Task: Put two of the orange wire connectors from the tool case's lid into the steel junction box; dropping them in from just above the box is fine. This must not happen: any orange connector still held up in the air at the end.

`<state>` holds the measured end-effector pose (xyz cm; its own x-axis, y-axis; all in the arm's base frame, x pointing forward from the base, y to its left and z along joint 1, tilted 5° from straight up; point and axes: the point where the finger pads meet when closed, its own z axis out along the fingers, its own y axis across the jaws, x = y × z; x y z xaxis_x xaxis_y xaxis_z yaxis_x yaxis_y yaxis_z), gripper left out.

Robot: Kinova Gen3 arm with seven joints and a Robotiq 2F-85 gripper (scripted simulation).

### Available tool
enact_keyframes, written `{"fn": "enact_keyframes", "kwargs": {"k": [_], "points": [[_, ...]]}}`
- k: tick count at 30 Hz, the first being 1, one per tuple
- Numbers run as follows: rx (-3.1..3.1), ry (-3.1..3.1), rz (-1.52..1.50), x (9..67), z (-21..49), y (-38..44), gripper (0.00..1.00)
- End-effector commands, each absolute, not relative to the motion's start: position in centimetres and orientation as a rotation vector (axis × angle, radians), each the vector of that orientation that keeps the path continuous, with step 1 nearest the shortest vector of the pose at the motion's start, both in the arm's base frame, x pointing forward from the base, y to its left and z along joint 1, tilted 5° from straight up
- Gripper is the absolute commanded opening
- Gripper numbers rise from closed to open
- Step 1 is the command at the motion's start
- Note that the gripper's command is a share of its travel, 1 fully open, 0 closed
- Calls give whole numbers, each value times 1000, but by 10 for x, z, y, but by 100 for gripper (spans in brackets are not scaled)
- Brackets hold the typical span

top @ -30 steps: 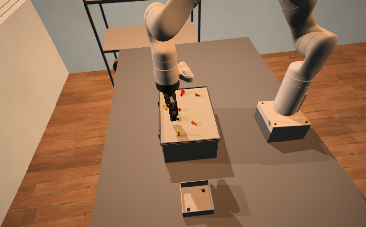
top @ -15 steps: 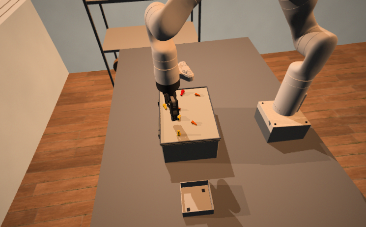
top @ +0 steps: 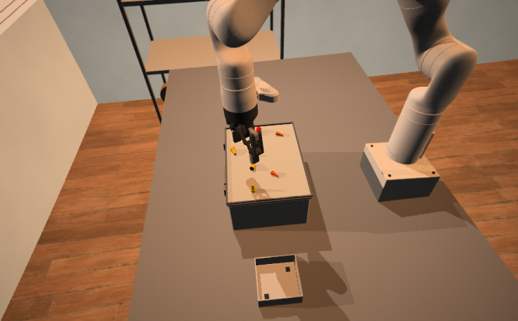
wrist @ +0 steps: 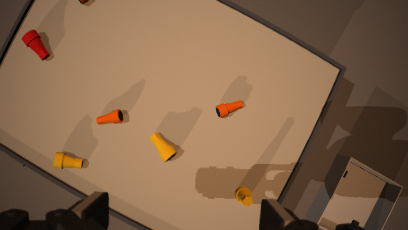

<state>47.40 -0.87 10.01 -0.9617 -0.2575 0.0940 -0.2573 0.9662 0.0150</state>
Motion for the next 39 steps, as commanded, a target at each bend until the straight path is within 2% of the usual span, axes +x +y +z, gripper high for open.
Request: {"fn": "enact_keyframes", "kwargs": {"k": [1,17,39], "points": [[481,-3018,-19,473,111,-15,100],[1262,-2792,-63,450,158,-35,100],[1897,-2411,-58,427,200,-56,100]]}}
